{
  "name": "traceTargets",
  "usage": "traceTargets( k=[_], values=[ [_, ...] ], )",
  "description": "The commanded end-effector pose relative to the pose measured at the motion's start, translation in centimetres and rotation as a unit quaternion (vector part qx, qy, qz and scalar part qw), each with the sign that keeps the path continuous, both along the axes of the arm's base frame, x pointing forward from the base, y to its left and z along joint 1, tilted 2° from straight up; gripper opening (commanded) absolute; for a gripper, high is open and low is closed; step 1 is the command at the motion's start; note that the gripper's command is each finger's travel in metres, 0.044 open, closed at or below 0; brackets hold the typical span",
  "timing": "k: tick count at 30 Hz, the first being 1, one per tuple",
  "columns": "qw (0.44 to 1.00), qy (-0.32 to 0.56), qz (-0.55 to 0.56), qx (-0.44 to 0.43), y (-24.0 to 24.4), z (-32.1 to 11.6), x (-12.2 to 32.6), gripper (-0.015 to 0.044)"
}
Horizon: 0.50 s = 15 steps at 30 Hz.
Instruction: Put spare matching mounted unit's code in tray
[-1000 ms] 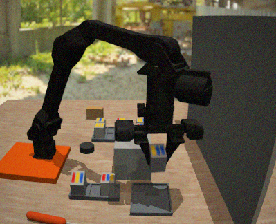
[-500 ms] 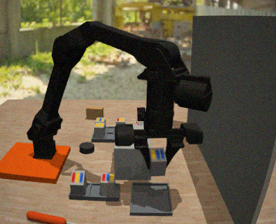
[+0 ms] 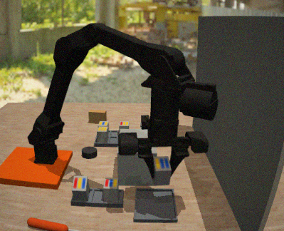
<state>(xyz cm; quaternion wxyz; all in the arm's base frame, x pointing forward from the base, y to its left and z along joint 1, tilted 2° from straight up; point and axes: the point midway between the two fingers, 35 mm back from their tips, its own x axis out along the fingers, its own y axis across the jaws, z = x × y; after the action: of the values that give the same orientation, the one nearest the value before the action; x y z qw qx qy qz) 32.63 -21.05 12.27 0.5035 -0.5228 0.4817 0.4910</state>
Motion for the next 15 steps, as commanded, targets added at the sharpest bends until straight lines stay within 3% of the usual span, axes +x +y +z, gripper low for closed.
traceTargets(
  k=[1,15],
  values=[
    [1.000,-0.001,0.000,0.001,0.02,-0.24,0.05,0.0000],
    [1.000,-0.001,0.000,0.001,0.05,-1.21,0.06,0.0000]
  ],
)
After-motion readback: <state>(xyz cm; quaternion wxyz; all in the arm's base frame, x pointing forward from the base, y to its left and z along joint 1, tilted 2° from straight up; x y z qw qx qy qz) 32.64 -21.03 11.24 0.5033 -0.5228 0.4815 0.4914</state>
